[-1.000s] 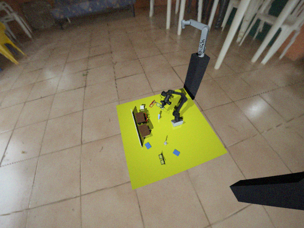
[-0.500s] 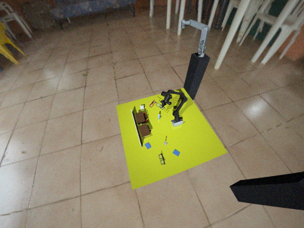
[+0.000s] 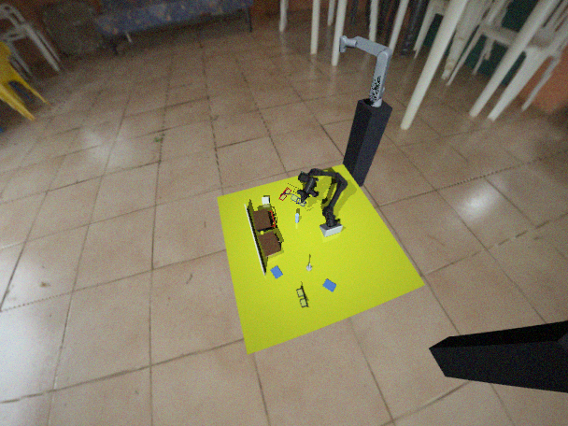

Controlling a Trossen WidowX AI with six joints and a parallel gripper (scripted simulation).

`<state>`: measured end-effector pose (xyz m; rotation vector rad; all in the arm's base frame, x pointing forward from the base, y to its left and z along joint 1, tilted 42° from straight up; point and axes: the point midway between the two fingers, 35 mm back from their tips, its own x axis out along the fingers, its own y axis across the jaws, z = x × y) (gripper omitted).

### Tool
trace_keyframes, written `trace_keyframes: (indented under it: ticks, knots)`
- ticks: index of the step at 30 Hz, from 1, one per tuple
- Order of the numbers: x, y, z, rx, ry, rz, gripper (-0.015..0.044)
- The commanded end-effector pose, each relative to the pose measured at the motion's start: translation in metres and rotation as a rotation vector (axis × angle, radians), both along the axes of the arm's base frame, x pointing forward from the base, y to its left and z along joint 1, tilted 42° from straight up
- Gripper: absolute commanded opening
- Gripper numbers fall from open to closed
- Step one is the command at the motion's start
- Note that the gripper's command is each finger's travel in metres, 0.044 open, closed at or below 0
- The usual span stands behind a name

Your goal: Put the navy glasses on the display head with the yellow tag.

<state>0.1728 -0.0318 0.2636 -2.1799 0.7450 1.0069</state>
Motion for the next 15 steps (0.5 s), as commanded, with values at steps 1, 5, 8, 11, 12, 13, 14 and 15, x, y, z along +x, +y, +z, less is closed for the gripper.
trace_keyframes:
  ticks: [1,5,8,11,12,13,14,15]
  knots:
    - [0.013,0.004,-0.009,0.025,0.049,-0.052,0.0]
    - [0.024,0.008,-0.018,0.043,0.09,-0.098,0.0]
    - [0.032,0.012,-0.025,0.052,0.12,-0.133,0.0]
    - [0.039,0.016,-0.032,0.058,0.148,-0.169,0.0]
    - [0.042,0.017,-0.035,0.059,0.157,-0.181,0.0]
    - [0.044,0.019,-0.038,0.06,0.166,-0.193,0.0]
    - [0.047,0.02,-0.04,0.06,0.175,-0.205,0.0]
    - [0.049,0.022,-0.043,0.06,0.183,-0.217,0.0]
